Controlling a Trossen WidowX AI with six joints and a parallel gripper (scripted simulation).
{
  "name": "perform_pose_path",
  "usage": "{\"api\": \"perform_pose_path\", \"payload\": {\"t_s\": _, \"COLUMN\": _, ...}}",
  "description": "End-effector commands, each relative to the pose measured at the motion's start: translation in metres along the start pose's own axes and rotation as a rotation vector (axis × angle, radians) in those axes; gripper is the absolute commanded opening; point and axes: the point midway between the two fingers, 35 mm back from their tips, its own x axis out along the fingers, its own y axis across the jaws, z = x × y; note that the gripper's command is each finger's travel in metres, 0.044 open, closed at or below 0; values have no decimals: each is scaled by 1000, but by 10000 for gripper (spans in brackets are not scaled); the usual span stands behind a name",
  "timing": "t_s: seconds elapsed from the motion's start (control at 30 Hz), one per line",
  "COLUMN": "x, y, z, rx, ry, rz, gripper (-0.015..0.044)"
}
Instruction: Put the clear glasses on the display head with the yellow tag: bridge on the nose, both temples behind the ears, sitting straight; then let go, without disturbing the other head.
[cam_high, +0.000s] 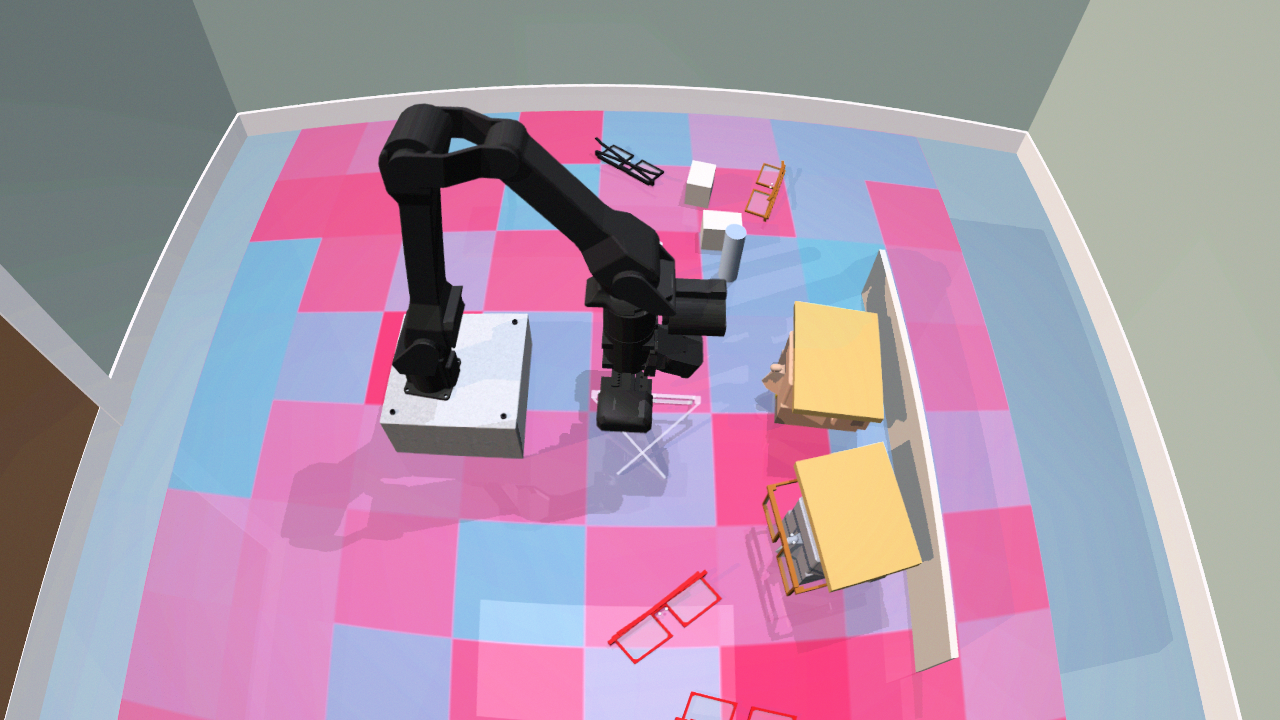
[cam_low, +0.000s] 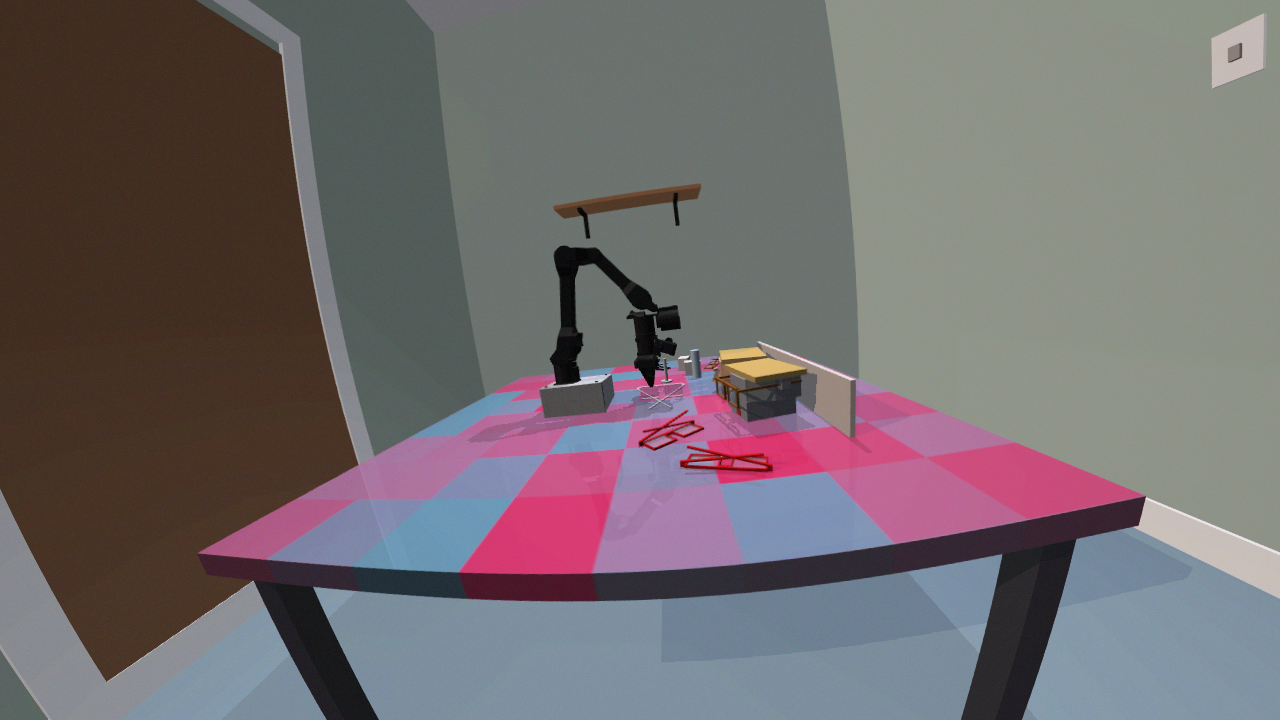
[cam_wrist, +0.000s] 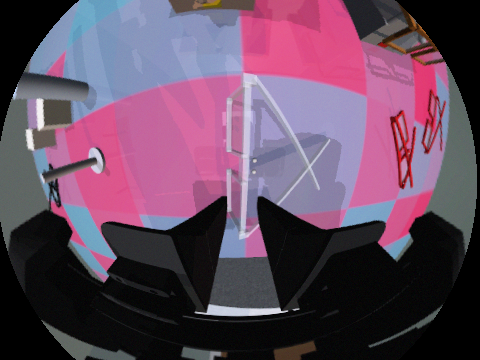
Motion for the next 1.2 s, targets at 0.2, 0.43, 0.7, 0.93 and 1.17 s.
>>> {"api": "perform_pose_path", "payload": {"t_s": 0.2, "x": 17, "y": 1, "z": -3, "rx": 4, "ry": 4, "rz": -5, "gripper": 120}}
{"api": "perform_pose_path", "payload": {"t_s": 0.43, "x": 26, "y": 2, "z": -4, "rx": 4, "ry": 4, "rz": -5, "gripper": 120}}
{"api": "perform_pose_path", "payload": {"t_s": 0.7, "x": 26, "y": -1, "z": -4, "rx": 4, "ry": 4, "rz": -5, "gripper": 120}}
{"api": "perform_pose_path", "payload": {"t_s": 0.93, "x": 26, "y": -1, "z": -4, "rx": 7, "ry": 5, "rz": 0, "gripper": 107}}
{"api": "perform_pose_path", "payload": {"t_s": 1.17, "x": 26, "y": -1, "z": -4, "rx": 7, "ry": 5, "rz": 0, "gripper": 60}}
